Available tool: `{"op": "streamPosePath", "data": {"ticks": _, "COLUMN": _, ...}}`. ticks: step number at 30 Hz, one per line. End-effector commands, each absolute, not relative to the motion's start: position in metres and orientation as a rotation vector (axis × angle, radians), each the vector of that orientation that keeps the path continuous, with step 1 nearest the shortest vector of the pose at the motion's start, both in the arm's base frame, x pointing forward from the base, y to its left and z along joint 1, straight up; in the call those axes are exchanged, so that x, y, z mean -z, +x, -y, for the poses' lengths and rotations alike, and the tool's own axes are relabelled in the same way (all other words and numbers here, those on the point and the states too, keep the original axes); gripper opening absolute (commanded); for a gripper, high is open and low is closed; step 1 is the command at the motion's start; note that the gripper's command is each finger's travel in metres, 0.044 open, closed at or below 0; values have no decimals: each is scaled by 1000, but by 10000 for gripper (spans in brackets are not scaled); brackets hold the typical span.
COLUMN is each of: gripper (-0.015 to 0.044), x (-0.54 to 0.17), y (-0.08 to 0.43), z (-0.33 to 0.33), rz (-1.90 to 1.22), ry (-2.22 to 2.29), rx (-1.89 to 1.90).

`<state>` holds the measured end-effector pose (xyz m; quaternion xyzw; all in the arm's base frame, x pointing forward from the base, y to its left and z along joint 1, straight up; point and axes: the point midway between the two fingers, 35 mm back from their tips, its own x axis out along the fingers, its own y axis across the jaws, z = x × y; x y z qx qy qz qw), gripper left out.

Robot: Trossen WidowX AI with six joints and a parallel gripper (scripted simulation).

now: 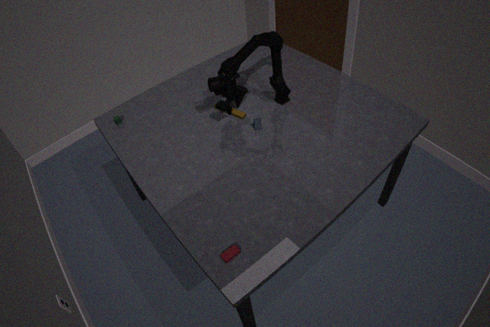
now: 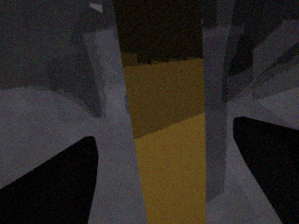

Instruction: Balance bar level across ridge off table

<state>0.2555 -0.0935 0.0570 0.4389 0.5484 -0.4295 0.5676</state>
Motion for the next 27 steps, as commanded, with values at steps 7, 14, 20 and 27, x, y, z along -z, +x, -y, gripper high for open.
{"op": "streamPosePath", "data": {"ticks": 7, "gripper": 315, "x": -46, "y": 254, "z": 94, "rz": -1294, "ry": 1029, "rx": 1018}}
{"op": "streamPosePath", "data": {"ticks": 14, "gripper": 315, "x": -46, "y": 254, "z": 94, "rz": -1294, "ry": 1029, "rx": 1018}}
{"op": "streamPosePath", "data": {"ticks": 20, "gripper": 263, "x": -46, "y": 254, "z": 93, "rz": -1296, "ry": 1030, "rx": 1012}}
{"op": "streamPosePath", "data": {"ticks": 27, "gripper": 118, "x": -46, "y": 254, "z": 93, "rz": -1296, "ry": 1030, "rx": 1012}}
